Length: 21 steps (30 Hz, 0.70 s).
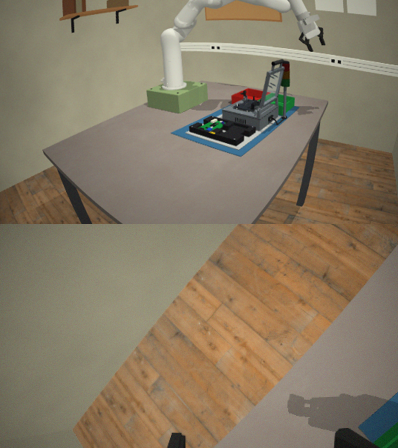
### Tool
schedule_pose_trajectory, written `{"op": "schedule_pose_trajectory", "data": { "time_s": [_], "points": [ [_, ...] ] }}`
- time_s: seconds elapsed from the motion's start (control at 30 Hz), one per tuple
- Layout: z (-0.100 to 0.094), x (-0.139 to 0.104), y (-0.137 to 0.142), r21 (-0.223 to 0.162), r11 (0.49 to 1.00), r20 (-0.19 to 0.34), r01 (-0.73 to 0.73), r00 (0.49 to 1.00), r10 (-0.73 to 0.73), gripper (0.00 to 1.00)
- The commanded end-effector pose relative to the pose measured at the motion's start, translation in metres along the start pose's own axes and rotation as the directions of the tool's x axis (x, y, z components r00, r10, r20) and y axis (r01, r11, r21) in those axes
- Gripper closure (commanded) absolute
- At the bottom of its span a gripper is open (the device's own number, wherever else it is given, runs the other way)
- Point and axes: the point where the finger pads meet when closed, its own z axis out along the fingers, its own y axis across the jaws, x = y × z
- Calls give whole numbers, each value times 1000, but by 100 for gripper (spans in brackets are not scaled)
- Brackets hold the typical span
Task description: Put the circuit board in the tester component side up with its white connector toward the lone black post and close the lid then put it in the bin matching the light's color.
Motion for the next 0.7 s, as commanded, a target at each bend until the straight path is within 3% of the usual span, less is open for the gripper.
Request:
{"op": "schedule_pose_trajectory", "data": {
  "time_s": [0.0,0.13,0.17,0.67],
  "points": [
    [-16,32,26,-25,999,-14,-44,999,43,0],
    [-22,46,39,-41,997,-20,-67,998,66,0],
    [-31,65,59,-62,993,-28,-100,995,98,0],
    [-79,138,165,-158,953,-69,-259,965,251,0]
  ]
}}
